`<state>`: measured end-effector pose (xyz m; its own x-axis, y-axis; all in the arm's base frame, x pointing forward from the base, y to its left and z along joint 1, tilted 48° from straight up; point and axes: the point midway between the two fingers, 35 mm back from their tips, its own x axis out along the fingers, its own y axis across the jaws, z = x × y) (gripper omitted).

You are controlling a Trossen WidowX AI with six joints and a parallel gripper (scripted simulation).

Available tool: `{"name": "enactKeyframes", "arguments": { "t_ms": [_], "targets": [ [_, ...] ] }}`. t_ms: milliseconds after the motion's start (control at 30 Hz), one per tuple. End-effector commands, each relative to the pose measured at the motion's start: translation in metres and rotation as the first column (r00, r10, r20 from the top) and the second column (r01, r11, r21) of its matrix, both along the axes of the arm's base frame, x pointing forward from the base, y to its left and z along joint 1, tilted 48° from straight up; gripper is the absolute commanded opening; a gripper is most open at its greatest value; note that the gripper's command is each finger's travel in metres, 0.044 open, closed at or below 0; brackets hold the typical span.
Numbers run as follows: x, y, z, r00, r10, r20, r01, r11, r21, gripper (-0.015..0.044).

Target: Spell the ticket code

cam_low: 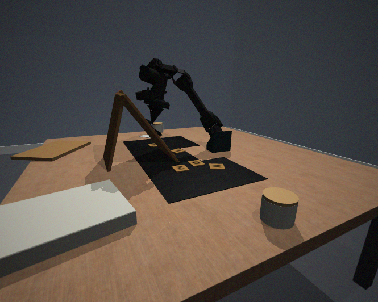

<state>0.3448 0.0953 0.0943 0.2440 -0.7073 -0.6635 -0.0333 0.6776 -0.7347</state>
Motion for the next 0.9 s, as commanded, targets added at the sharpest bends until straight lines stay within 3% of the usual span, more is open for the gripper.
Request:
{"name": "enactKeyframes", "arguments": {
  "t_ms": [0,867],
  "targets": [
    [0.003,-0.001,-0.001,1.000,0.002,0.000,-0.002,1.000,0.000,0.0000],
    [0.014,-0.006,-0.005,1.000,0.002,0.001,-0.002,1.000,-0.001,0.0000]
  ]
}}
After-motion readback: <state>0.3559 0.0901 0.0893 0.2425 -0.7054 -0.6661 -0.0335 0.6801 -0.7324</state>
